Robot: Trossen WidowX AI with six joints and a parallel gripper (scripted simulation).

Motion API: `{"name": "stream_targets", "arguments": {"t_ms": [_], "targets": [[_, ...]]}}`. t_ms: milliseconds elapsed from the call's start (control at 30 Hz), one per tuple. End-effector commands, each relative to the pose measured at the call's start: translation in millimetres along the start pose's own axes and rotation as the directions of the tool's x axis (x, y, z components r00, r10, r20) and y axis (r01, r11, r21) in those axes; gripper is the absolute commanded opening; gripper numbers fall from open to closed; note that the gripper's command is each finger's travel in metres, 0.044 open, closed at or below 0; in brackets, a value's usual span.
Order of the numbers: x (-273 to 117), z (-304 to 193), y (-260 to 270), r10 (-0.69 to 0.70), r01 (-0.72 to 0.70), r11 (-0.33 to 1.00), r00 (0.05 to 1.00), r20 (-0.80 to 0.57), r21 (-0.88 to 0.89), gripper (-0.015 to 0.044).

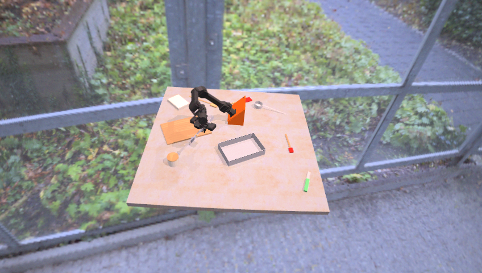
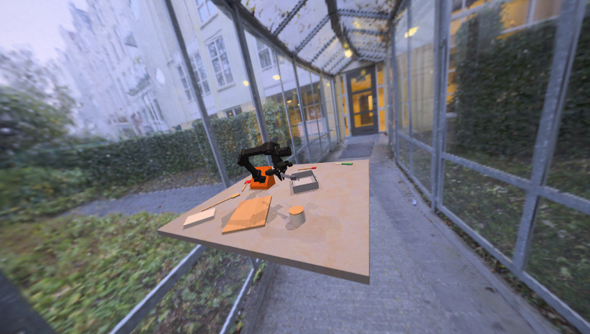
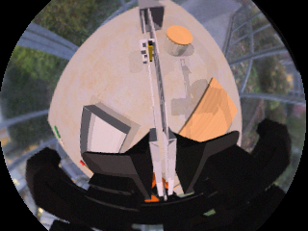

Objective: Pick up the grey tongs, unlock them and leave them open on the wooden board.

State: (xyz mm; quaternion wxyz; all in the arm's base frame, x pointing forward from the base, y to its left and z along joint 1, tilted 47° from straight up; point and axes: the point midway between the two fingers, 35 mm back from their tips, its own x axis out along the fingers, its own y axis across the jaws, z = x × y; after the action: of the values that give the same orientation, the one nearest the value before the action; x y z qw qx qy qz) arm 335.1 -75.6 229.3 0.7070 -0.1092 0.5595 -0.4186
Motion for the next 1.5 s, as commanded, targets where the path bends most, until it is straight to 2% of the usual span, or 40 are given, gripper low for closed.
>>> {"name": "stream_targets", "arguments": {"t_ms": [0,400,933,1233,1467], "targets": [[-3.1,-4.6,-29.8,0.004,-0.004,0.995,1.0,0.009,0.099,-0.015],[-5.8,-25.4,-104.1,0.003,-0.011,0.933,1.0,0.021,0.36,-0.015],[-14.9,-74.9,-186.3,-0.036,0.001,0.752,0.999,0.038,0.659,-0.015],[-15.0,-76.4,-188.7,-0.04,-0.002,0.745,0.998,0.048,0.667,-0.015],[-11.5,-66.8,-184.1,-0.066,-0.042,0.77,0.987,0.145,0.636,-0.015]]}}
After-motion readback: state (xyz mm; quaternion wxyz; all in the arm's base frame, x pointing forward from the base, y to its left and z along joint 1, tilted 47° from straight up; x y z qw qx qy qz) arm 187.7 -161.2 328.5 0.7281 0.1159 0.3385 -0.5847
